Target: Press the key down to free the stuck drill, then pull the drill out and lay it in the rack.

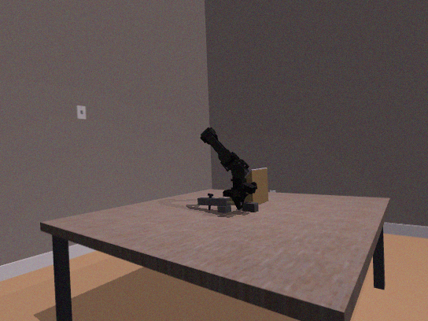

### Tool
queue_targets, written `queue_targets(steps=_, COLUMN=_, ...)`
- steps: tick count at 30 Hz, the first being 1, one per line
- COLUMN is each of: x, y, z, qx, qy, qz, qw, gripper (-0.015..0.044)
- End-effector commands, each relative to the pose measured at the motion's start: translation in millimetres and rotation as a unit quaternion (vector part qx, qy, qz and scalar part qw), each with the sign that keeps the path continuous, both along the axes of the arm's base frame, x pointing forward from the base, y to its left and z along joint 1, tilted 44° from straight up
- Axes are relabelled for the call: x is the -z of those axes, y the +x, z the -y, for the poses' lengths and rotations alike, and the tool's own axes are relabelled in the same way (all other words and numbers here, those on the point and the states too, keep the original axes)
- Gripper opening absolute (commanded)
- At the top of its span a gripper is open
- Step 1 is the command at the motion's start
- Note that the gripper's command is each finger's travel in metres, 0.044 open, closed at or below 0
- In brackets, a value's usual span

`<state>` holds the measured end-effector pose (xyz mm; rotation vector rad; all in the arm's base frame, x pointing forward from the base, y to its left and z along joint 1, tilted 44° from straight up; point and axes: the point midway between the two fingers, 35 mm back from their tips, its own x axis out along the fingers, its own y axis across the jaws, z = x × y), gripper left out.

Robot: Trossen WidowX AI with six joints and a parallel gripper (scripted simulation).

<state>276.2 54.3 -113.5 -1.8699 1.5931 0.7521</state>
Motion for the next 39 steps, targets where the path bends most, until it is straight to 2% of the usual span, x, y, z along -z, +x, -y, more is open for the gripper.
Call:
queue_targets(steps=1, x=-1, y=0, z=1, qx=0.000, qy=0.000, qz=0.000, qw=1.000, gripper=0.0157)
queue_targets(steps=12, x=-2, y=0, z=4, qx=0.000, qy=0.000, qz=0.000, qw=1.000, gripper=0.0440)
queue_targets(steps=39, x=-6, y=2, z=15, qx=0.000, qy=0.000, qz=0.000, qw=1.000, gripper=0.0440)
